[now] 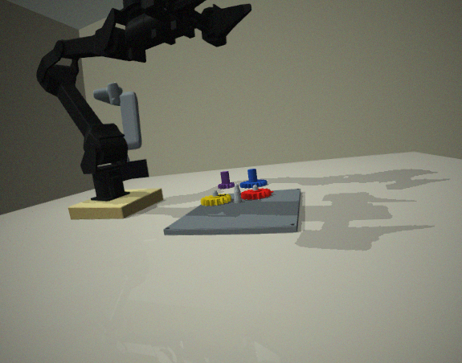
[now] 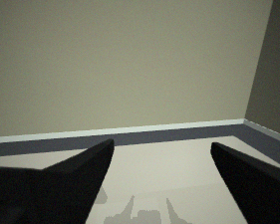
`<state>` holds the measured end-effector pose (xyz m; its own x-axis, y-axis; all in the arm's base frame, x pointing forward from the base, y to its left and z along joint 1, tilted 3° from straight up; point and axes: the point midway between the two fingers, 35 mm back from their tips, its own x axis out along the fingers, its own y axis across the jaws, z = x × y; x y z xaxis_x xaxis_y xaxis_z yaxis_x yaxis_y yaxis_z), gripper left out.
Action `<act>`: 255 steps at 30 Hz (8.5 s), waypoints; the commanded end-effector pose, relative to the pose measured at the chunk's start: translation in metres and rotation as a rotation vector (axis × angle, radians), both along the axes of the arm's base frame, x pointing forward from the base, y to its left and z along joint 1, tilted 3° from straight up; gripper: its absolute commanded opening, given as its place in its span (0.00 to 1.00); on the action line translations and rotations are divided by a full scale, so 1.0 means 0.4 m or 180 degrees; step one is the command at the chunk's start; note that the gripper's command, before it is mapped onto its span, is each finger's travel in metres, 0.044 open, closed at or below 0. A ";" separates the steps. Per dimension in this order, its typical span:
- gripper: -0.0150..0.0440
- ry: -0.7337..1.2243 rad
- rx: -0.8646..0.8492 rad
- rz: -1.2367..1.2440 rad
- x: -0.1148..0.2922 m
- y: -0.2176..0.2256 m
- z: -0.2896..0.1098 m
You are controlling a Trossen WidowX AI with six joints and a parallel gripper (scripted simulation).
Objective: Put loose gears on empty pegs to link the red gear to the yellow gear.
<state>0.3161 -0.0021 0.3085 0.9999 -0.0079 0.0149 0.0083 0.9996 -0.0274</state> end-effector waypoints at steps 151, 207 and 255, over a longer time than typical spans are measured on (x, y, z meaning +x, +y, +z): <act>0.25 0.4860 -0.0313 0.0274 -0.350 0.567 -0.337; 0.25 0.4846 -0.0258 0.0195 -0.171 0.393 -0.389; 0.25 0.4826 -0.0339 0.0216 -0.060 0.157 -0.472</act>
